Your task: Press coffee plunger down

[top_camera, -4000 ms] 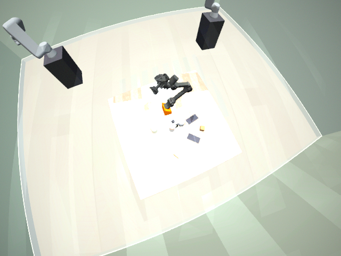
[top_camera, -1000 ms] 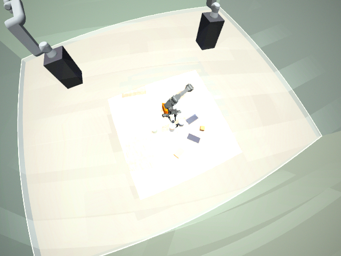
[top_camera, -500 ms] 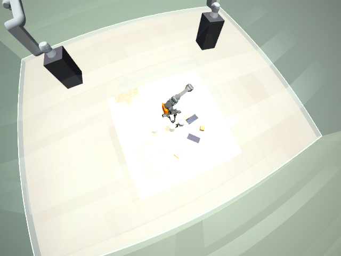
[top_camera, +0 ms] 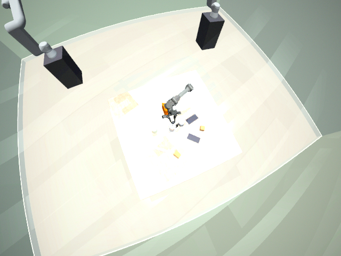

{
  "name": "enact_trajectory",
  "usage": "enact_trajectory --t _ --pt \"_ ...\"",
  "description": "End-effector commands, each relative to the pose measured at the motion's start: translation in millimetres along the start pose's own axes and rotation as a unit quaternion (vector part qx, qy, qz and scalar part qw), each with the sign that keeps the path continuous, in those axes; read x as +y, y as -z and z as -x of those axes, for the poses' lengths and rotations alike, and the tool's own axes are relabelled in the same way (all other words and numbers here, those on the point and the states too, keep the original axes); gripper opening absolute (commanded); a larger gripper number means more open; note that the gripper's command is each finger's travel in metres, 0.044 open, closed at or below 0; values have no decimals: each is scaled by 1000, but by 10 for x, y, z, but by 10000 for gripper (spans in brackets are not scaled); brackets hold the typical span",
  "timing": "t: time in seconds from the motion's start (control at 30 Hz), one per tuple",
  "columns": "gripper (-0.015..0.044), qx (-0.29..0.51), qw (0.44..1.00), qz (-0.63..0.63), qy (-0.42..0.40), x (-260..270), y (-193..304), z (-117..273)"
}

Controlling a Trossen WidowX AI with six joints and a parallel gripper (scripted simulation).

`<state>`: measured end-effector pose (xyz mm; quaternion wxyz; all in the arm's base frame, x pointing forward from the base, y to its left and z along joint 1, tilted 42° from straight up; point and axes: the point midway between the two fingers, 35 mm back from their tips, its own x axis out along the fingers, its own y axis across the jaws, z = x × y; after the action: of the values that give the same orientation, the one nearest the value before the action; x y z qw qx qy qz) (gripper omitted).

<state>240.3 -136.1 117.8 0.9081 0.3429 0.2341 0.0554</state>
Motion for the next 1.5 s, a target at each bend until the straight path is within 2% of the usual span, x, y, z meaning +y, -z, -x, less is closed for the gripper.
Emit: enact_trajectory --t 0.0,1.47 --pt "123 17 1000 -12 4 -21 193 -81" --pt "123 12 1000 -14 2 -22 686 -558"
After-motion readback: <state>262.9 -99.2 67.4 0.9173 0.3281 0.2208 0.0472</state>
